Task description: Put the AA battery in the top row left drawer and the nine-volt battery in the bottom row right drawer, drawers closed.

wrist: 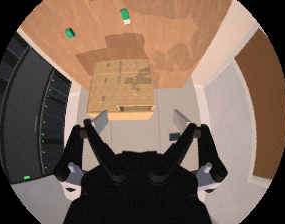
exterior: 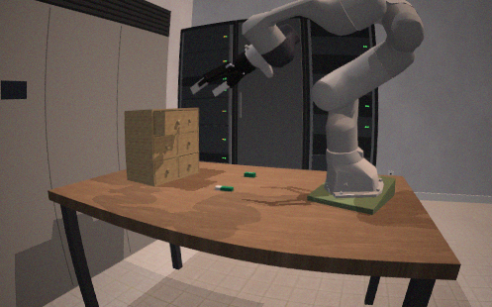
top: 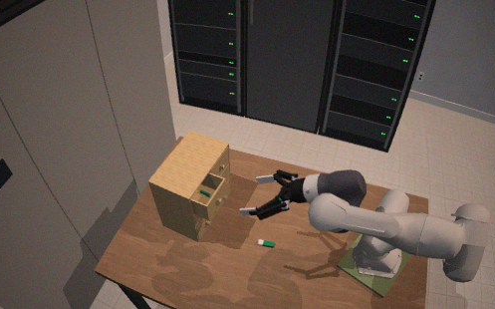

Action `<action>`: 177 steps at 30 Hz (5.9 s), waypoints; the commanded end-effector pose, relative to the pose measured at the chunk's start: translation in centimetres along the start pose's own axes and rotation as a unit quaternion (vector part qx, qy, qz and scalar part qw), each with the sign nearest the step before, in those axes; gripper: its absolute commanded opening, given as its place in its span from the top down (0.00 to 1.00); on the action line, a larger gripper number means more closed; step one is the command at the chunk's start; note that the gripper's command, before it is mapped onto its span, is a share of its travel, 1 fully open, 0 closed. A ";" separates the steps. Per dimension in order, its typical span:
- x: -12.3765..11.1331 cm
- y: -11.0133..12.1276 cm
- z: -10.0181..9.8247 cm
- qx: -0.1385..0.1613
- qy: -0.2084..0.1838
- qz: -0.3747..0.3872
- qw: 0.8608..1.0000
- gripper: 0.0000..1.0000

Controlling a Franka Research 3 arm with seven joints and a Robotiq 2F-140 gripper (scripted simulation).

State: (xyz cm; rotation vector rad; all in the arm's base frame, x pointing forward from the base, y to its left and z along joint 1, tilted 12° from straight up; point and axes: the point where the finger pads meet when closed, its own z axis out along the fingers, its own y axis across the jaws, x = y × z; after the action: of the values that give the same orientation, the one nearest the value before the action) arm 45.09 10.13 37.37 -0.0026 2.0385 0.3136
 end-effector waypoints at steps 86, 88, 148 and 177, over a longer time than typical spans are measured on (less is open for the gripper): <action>-1.8 -0.7 -1.9 -0.003 0.464 0.004 0.886 0.00; -1.9 -1.8 -2.5 0.010 0.476 0.009 0.879 0.00; 4.0 8.0 -4.4 -0.100 0.406 -0.031 0.908 0.00; 1.4 18.1 3.9 -0.228 0.121 -0.061 0.964 0.00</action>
State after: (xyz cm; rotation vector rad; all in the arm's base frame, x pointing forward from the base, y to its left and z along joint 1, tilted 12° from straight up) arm 44.44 29.52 37.89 -0.3847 2.2295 0.8183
